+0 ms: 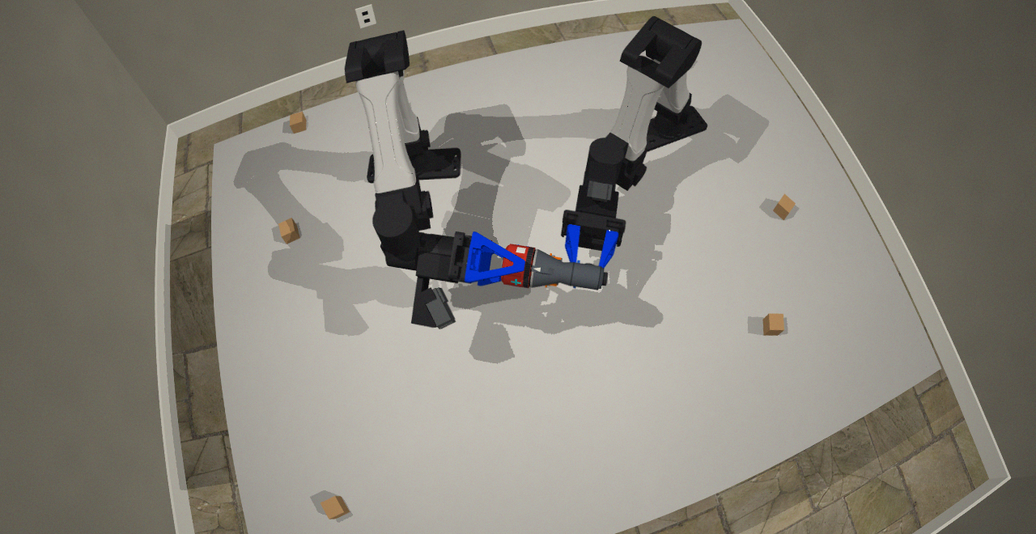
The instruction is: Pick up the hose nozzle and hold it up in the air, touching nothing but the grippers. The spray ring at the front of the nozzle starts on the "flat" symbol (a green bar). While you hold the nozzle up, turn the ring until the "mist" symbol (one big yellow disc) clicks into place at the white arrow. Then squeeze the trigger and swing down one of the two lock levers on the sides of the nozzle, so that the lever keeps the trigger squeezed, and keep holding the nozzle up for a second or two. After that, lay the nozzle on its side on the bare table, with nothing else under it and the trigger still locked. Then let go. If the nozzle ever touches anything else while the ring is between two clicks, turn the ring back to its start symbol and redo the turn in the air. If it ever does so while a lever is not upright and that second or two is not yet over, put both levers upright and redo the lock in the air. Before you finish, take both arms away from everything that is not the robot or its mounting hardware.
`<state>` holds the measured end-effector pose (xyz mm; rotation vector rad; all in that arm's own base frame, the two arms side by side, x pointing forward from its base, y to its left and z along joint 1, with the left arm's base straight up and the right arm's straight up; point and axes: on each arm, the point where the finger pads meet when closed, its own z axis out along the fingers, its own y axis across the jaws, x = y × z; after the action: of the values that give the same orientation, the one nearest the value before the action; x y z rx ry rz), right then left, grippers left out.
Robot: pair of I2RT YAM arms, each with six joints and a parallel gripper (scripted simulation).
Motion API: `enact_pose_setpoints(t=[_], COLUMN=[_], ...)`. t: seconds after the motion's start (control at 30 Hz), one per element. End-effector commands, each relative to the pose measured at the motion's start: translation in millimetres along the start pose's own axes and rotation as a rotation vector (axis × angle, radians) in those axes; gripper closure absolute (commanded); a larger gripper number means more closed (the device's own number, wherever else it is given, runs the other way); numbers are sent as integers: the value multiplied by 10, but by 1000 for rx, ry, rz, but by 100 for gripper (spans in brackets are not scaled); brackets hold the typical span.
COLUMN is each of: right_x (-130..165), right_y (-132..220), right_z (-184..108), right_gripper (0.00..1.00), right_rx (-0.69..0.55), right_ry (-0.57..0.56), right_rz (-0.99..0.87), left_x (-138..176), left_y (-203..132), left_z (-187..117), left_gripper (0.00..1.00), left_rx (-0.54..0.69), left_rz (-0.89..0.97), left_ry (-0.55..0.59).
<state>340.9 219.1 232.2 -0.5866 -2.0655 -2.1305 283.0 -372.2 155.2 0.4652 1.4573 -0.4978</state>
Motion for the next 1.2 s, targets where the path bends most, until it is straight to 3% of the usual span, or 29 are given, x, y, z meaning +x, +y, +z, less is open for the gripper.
enact_pose_setpoints(t=[0.0, 0.03, 0.27, 0.43, 0.8, 0.83, 1.03, 1.17], right_x=[34, 93, 60, 96, 93, 38, -27, -95], right_y=[116, 46, 123, 263, 225, 97, 75, 62], right_z=[23, -122, -189, -134, -138, -128, 92, -18], right_gripper=[8, 8, 8, 8, 8, 8, 8, 8], right_rx=[-15, -11, -13, -28, -24, -11, -11, -14], right_ry=[9, 5, 11, 11, 10, 6, -5, -16], right_rz=[-53, -42, -53, -152, -139, -96, -31, -50], left_x=[-585, -585, -585, -585, -585, -585, -585, -585], left_y=[-3, -3, -3, -3, -3, -3, -3, -3], left_z=[54, 54, 54, 54, 54, 54, 54, 54], left_gripper=[64, 64, 64, 64, 64, 64, 64, 64], left_rx=[-5, -5, -5, -5, -5, -5, -5, -5], left_rz=[-95, -95, -95, -95, -95, -95, -95, -95], left_ry=[-176, -176, -176, -176, -176, -176, -176, -176])
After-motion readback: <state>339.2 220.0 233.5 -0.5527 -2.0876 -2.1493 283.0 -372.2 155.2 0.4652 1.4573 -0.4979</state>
